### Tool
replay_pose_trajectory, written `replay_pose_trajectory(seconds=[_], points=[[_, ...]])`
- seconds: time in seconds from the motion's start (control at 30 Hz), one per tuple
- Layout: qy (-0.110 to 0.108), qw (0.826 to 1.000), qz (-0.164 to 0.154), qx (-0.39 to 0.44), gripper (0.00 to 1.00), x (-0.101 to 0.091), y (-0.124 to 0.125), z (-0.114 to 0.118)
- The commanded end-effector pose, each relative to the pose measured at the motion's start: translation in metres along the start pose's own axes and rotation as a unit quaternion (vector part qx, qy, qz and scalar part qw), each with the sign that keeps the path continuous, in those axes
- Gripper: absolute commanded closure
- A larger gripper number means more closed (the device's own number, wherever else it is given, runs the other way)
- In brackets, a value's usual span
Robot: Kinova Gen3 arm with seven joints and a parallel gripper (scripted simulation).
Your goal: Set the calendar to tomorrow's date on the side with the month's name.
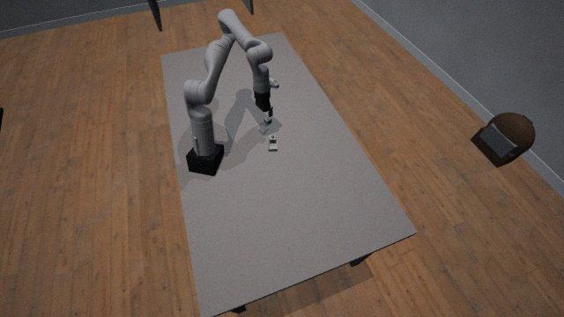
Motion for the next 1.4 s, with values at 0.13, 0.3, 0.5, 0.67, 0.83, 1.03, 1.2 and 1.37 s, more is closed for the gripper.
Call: replay_pose_trajectory(seconds=[0.13,0.3,0.5,0.67,0.83,1.03,1.2,1.37], points=[[-0.001,1.000,-0.002,0.001,0.10,0.010,-0.001,0.000],[-0.001,1.000,-0.002,0.001,0.10,0.017,-0.001,0.000],[-0.001,1.000,-0.002,0.001,0.10,0.022,-0.001,0.000],[-0.001,1.000,-0.002,0.001,0.10,0.025,-0.001,0.000],[-0.001,1.000,-0.002,0.001,0.10,0.027,-0.001,0.000],[-0.001,1.000,-0.002,0.001,0.10,0.028,-0.001,0.000],[-0.001,1.000,-0.002,0.001,0.10,0.028,-0.001,0.000],[-0.001,1.000,-0.002,0.001,0.10,0.028,-0.001,0.000]])
Point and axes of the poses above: the point where the finger pads meet when closed, its own x axis out along the fingers, its own z axis across the jaws, y = z × x, the point moved 7 cm from there along -x, back along the fingers, and after that the axes turned 5 degrees about x, right-handed, at the moved point
